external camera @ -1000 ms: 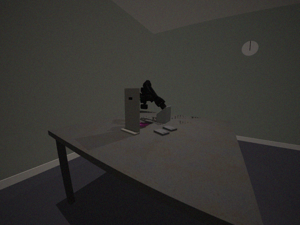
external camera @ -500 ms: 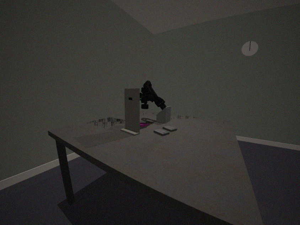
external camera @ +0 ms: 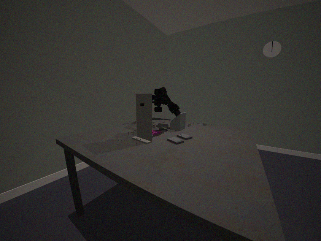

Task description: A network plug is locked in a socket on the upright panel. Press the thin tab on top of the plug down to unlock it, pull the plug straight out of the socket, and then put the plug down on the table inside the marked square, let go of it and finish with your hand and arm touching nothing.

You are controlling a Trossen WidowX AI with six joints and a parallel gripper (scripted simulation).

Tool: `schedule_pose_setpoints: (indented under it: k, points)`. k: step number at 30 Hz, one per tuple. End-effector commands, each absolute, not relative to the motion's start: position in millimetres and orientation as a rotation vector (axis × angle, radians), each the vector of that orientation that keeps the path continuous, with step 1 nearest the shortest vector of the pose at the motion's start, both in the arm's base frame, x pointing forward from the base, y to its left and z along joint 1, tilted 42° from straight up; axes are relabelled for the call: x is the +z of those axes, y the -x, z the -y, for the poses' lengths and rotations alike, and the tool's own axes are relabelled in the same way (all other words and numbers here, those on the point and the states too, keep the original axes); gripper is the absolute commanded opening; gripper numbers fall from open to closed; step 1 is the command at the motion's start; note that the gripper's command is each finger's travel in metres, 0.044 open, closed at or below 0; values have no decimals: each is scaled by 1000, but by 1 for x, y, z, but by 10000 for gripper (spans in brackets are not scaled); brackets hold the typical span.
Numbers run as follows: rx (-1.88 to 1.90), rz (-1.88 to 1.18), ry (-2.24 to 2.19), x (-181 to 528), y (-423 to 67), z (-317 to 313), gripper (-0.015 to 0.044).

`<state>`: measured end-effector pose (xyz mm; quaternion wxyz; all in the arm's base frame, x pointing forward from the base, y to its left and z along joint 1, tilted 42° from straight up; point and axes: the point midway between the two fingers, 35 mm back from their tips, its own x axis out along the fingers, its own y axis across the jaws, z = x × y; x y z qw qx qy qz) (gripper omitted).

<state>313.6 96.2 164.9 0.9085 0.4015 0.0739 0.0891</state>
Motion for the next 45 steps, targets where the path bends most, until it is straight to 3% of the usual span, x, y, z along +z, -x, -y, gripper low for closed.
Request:
schedule_pose_setpoints:
  k: [1,15,28,45]
  points:
    - [188,-140,-837,177,-310,-101,0]
    - [160,-144,-848,187,-299,-105,0]
    - [-382,-151,-980,122,-298,-12,0]
    - [-961,1,-1011,72,-246,83,0]
